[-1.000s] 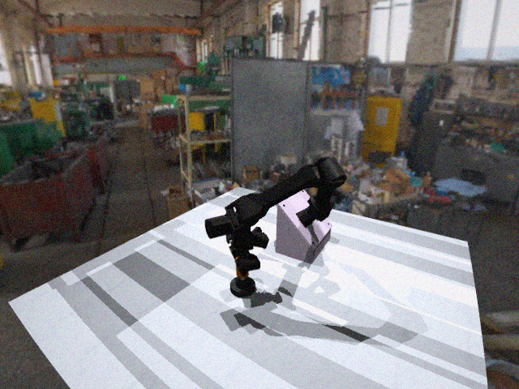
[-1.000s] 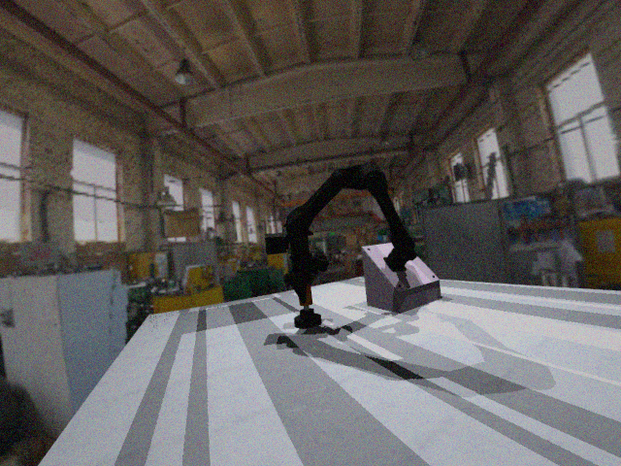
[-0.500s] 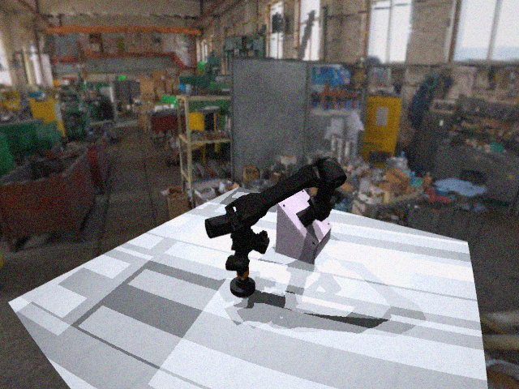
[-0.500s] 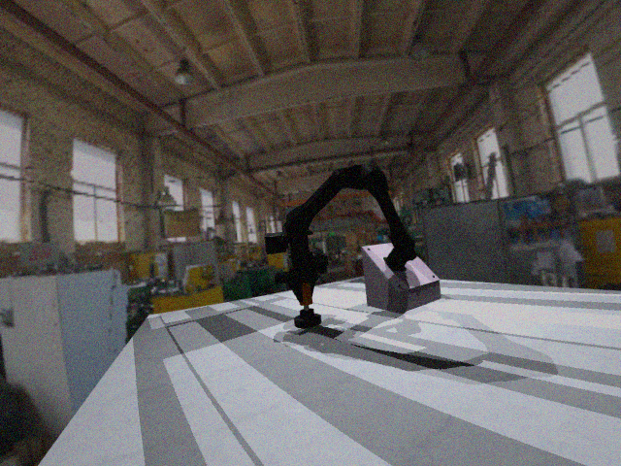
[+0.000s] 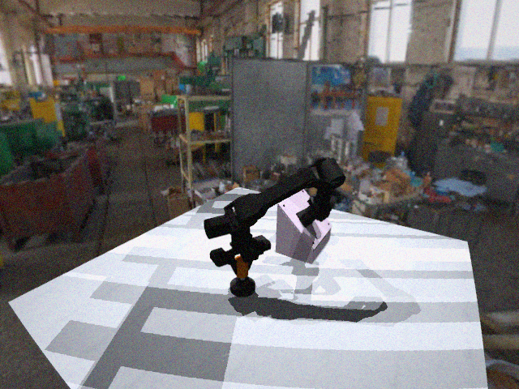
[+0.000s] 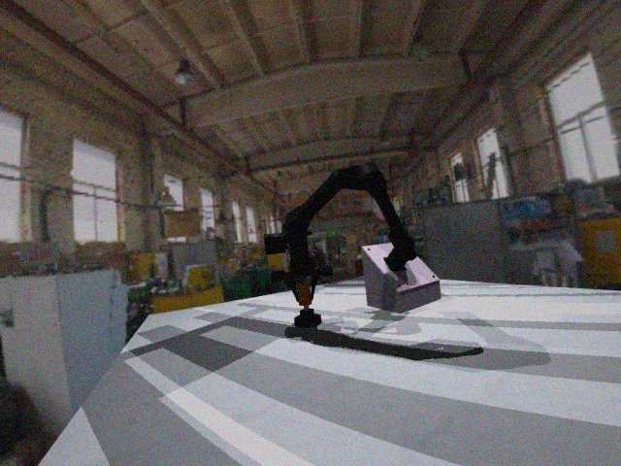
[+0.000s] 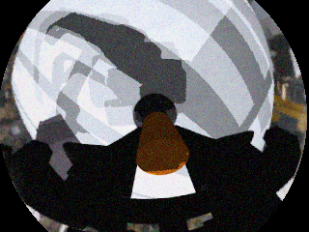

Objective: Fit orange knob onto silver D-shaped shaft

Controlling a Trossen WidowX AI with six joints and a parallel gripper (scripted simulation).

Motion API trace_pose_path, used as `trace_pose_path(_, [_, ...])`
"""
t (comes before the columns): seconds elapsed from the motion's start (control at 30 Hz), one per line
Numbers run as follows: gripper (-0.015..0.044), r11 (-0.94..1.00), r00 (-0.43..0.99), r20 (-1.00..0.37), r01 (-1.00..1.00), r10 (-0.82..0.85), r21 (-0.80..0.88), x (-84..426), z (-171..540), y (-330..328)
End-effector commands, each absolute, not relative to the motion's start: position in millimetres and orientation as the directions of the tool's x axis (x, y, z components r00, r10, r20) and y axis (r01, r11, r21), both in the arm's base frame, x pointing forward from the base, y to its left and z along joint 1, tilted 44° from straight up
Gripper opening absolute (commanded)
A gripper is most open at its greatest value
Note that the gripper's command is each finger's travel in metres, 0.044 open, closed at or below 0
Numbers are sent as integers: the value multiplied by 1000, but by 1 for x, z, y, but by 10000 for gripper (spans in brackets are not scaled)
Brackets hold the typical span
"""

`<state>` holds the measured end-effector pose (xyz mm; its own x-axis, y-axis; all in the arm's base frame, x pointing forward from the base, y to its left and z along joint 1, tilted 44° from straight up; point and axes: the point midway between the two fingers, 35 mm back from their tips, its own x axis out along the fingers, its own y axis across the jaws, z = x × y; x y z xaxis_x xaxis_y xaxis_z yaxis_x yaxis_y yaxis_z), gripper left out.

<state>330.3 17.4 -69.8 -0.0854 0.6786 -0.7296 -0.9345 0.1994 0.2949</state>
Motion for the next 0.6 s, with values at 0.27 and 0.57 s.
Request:
trace_pose_path(0.27, [0, 690, -76, -731, -279, 678, 668, 332, -67, 14])
trace_pose_path(0.57, [0, 708, -76, -731, 336, 678, 621, 330, -66, 15])
